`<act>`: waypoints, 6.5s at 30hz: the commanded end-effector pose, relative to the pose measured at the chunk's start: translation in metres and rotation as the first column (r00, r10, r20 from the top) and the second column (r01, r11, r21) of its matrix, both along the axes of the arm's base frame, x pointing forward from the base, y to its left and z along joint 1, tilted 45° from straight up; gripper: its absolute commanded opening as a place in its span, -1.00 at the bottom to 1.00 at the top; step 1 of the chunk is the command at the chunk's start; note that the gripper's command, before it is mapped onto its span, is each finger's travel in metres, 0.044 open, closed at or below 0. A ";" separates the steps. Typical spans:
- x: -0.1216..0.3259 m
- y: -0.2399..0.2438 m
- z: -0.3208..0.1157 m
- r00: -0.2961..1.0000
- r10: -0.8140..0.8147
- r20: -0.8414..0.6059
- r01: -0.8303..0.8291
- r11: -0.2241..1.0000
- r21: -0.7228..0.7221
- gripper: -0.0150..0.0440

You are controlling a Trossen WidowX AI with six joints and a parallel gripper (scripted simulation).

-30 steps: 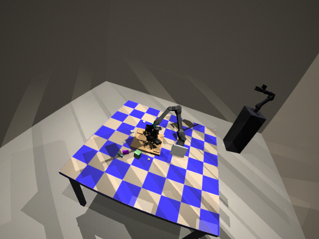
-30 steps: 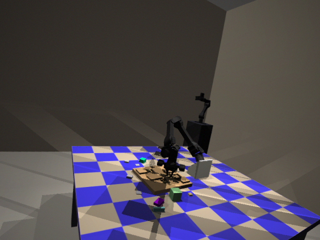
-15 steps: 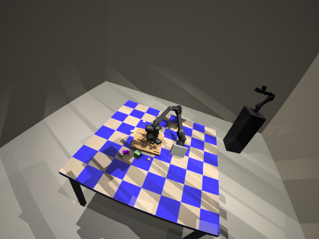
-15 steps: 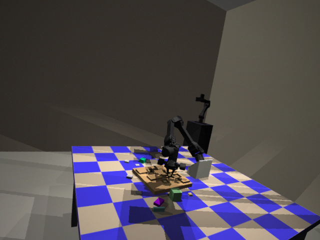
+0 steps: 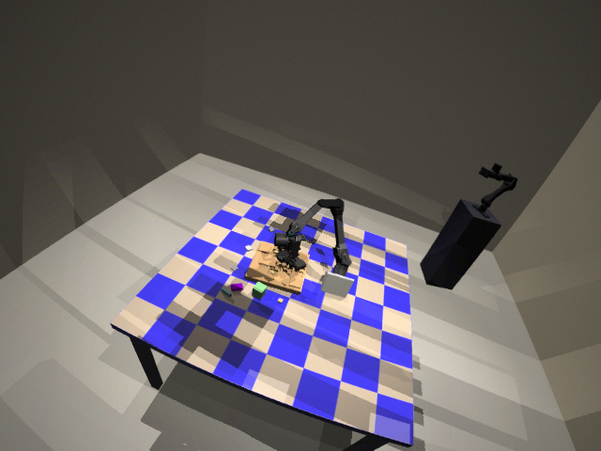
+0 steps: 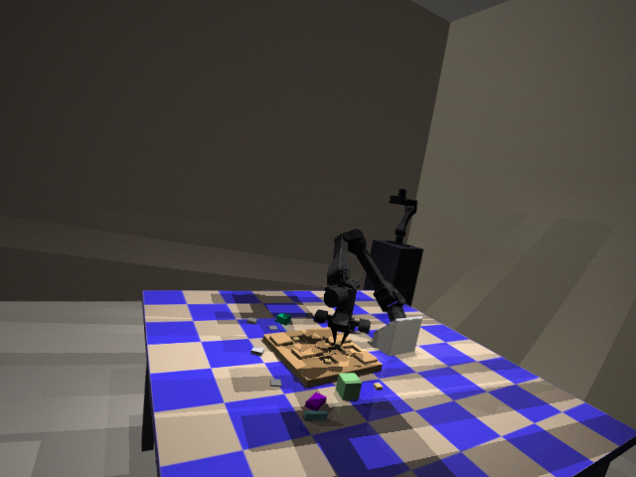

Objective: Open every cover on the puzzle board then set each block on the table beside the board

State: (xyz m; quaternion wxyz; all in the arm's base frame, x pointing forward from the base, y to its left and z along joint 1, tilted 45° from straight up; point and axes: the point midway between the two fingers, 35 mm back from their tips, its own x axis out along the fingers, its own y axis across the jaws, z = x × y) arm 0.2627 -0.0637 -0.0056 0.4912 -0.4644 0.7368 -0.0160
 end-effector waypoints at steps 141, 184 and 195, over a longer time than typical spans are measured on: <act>-0.051 0.148 -0.151 1.000 0.000 0.015 0.000 1.000 0.018 -0.22; -0.053 0.141 -0.157 1.000 -0.004 0.020 0.004 1.000 0.021 1.00; -0.050 0.165 -0.132 1.000 -0.002 0.017 0.001 1.000 0.021 1.00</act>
